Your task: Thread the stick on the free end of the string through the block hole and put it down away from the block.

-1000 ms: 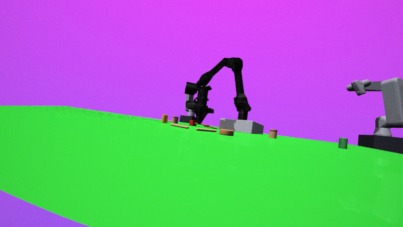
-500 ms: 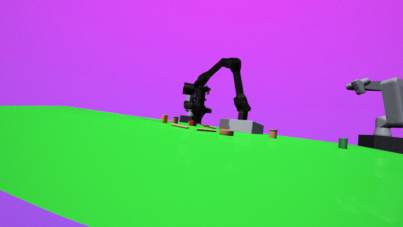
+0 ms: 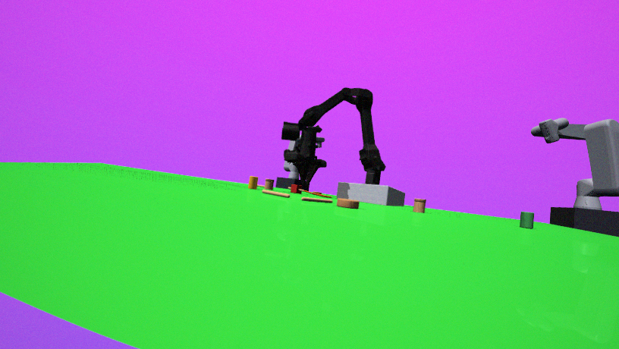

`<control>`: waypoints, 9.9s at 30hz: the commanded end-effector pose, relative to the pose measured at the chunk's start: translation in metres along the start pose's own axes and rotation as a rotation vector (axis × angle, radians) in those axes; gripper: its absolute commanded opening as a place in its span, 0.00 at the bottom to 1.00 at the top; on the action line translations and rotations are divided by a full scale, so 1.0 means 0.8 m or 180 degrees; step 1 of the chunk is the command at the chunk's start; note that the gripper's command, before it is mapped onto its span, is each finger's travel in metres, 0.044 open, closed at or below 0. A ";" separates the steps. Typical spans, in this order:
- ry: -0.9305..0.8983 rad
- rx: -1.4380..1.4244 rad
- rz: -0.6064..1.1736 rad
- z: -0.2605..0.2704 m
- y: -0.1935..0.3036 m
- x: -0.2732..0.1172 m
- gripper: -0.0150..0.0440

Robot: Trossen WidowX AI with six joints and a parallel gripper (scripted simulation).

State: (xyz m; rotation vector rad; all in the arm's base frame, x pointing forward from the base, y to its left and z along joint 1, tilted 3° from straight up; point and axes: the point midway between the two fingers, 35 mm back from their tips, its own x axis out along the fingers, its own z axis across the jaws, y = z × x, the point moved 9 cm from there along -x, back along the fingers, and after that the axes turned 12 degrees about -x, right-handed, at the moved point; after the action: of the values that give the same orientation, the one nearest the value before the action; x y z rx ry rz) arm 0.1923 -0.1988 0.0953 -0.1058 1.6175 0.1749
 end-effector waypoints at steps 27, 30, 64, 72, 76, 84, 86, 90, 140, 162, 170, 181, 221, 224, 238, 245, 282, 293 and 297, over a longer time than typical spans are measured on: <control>0.0079 -0.5075 -0.0188 -0.005 -0.034 -0.065 0.46; 0.0099 -0.5546 -0.0186 -0.006 -0.038 -0.065 0.46; 0.0310 -1.0028 -0.0077 -0.013 -0.065 -0.065 0.46; 0.0310 -1.0028 -0.0077 -0.013 -0.065 -0.065 0.46; 0.0310 -1.0028 -0.0077 -0.013 -0.065 -0.065 0.46; 0.0310 -1.0028 -0.0077 -0.013 -0.066 -0.058 0.46; 0.0310 -1.0028 -0.0077 -0.012 -0.067 -0.054 0.46; 0.0311 -1.0028 -0.0077 -0.012 -0.068 -0.046 0.46; 0.0307 -1.0014 -0.0094 -0.011 -0.071 0.034 0.33; -0.0069 -0.9995 -0.0115 -0.013 -0.078 0.036 0.25; -0.0075 -0.9989 -0.0091 -0.013 -0.077 0.036 0.25; -0.0076 -0.9989 -0.0074 -0.014 -0.088 0.034 0.25; -0.0058 -0.9990 -0.0076 -0.026 -0.140 0.030 0.25; -0.0051 -1.0000 -0.0076 -0.027 -0.144 0.030 0.25; -0.0038 -1.0125 -0.0085 -0.033 -0.161 0.029 0.25; -0.0032 -1.0198 -0.0091 -0.033 -0.170 0.028 0.25; -0.0028 -1.0224 -0.0125 -0.038 -0.214 0.039 0.25; -0.0028 -1.0224 -0.0125 -0.038 -0.214 0.039 0.25; -0.0028 -1.0224 -0.0125 -0.038 -0.214 0.039 0.25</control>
State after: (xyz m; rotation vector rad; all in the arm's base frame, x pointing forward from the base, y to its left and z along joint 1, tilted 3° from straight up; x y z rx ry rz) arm 0.1912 -0.3690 0.0600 2.0901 0.3227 -2.1424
